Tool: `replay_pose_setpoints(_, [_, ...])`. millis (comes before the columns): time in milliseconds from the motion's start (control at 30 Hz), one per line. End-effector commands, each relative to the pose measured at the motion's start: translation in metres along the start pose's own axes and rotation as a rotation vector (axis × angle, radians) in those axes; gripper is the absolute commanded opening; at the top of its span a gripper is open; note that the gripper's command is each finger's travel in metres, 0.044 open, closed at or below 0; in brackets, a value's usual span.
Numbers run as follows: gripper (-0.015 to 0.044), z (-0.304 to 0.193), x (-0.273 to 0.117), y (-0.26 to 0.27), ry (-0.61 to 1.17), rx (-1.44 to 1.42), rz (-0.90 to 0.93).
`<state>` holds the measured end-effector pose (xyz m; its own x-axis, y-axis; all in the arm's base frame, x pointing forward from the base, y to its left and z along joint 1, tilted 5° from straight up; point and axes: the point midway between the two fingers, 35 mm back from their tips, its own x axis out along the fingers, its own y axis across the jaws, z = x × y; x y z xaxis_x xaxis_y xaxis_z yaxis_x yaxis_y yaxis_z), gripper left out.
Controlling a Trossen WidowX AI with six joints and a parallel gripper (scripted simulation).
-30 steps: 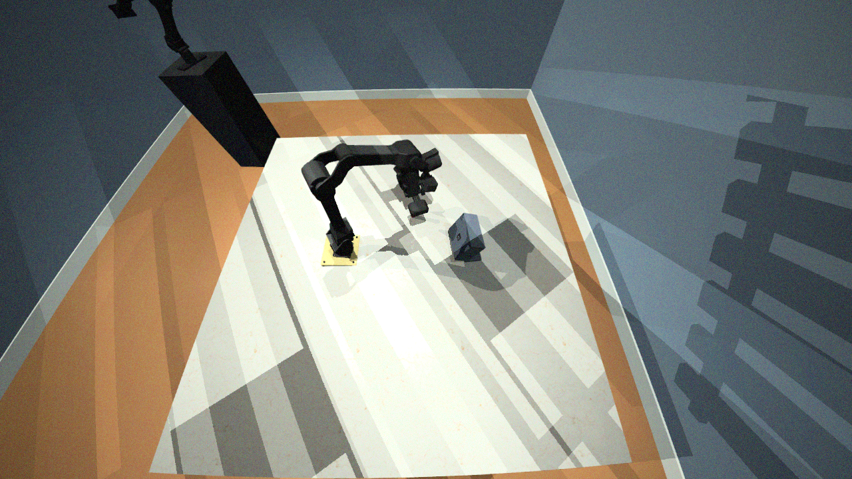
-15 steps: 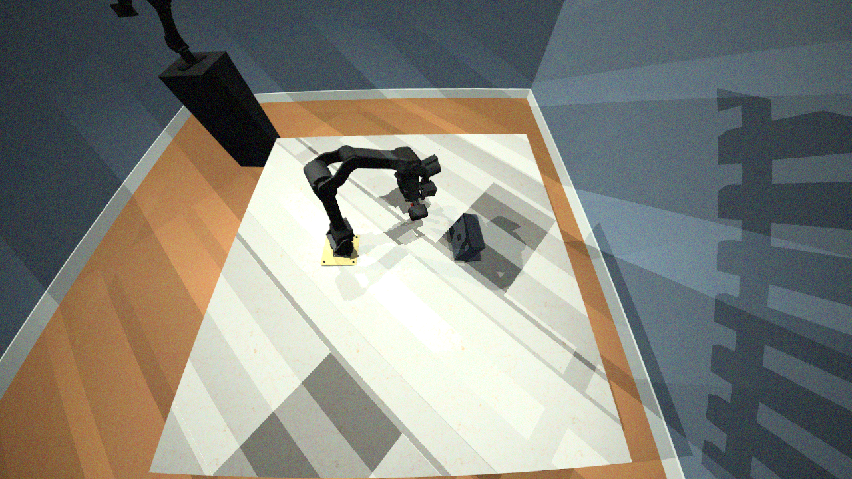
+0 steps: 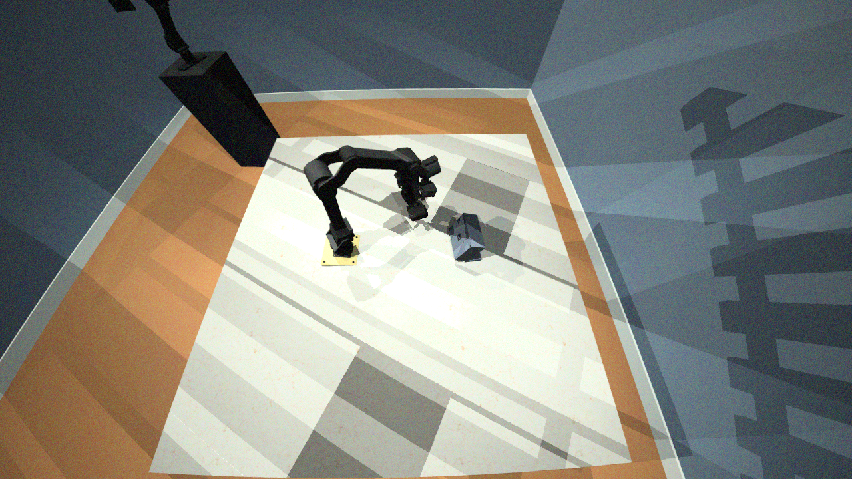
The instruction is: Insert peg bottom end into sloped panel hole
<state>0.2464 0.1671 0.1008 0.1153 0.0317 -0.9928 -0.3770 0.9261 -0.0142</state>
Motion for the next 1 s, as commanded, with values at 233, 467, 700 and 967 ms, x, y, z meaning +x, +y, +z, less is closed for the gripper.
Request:
replay_pose_setpoints(233, [0.0006, 0.000, 0.000, 0.000, 0.000, 0.000, 0.001])
replay_pose_setpoints(467, [0.0000, 0.001, -0.008, 0.000, 0.000, 0.000, 0.001])
replay_pose_setpoints(700, [0.0000, 0.004, -0.032, 0.001, 0.002, -0.001, 0.002])
replay_pose_setpoints(967, [0.0000, 0.005, -0.057, 0.001, 0.004, -0.002, 0.002])
